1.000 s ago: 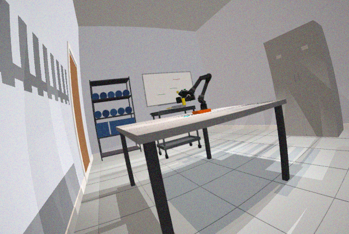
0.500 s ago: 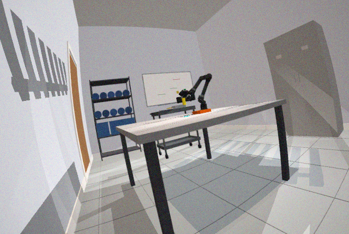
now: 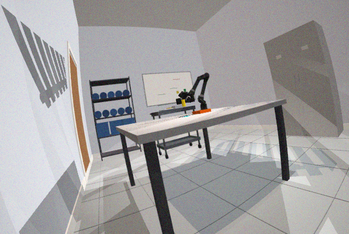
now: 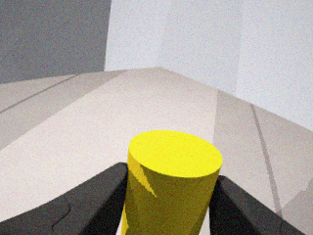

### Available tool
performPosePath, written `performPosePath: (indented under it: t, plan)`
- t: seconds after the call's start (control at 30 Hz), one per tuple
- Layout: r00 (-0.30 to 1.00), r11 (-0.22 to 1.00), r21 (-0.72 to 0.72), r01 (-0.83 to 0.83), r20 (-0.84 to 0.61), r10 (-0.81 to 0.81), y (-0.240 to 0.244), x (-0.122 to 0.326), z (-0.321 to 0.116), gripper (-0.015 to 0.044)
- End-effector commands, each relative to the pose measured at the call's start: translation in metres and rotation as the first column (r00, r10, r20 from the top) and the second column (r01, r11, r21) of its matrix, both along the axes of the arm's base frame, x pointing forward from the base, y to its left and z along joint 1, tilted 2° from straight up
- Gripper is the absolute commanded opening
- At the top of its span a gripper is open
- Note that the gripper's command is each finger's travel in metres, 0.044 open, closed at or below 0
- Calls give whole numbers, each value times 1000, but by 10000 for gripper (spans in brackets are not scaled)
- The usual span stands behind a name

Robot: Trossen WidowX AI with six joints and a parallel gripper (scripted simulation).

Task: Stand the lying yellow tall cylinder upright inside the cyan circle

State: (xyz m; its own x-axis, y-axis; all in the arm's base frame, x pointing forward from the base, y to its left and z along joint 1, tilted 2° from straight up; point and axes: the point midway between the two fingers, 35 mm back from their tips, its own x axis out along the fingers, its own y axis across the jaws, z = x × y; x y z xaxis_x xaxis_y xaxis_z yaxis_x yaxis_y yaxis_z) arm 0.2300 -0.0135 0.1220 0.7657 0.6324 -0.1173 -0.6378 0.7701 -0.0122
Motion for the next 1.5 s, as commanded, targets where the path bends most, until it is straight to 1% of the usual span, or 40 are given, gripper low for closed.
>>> performPosePath:
  t: [0.0,0.97,1.47]
  plan:
    - [1000,1000,3,-3,1,3,-1,1,-8,105]
    - [1000,1000,4,-3,0,3,0,-2,-63,105]
    - [1000,1000,5,-2,-2,2,4,-7,-81,105]
